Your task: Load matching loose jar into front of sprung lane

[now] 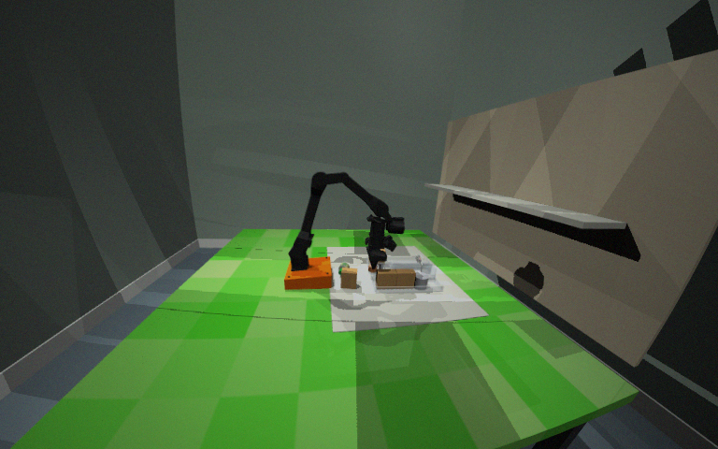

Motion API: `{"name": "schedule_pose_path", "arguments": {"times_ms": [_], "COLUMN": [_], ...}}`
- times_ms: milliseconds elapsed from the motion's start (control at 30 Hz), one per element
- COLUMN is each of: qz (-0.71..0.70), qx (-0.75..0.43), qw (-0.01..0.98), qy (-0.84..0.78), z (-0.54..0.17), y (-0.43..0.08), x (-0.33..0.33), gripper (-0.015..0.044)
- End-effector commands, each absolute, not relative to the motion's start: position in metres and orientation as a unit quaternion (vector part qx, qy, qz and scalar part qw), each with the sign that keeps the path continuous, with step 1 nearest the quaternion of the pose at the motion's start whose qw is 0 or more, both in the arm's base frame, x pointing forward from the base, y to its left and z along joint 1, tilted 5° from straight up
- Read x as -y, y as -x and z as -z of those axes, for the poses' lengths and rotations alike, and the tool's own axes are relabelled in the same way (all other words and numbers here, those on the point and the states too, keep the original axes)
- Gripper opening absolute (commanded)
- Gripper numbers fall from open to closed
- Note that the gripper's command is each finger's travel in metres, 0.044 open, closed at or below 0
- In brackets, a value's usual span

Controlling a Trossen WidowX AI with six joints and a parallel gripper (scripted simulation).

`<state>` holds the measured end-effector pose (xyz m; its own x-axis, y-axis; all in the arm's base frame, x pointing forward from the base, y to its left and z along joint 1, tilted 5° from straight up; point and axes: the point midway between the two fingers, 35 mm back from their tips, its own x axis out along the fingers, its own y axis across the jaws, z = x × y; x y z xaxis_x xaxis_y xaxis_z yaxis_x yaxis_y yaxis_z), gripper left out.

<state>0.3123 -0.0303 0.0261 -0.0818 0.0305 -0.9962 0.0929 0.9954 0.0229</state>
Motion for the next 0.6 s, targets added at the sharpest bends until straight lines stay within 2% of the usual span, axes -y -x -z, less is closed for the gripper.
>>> {"name": "schedule_pose_path", "arguments": {"times_ms": [0,567], "qz": [0.024,0.024], "qx": [-0.723,-0.722], "qw": [0.690,0.690], "qy": [-0.039,-0.039], "z": [-0.0306,-0.0319], "y": [-0.3248,-0.3308], "x": [0.0322,0.0327], "gripper": [0.0000,0.0000]}}
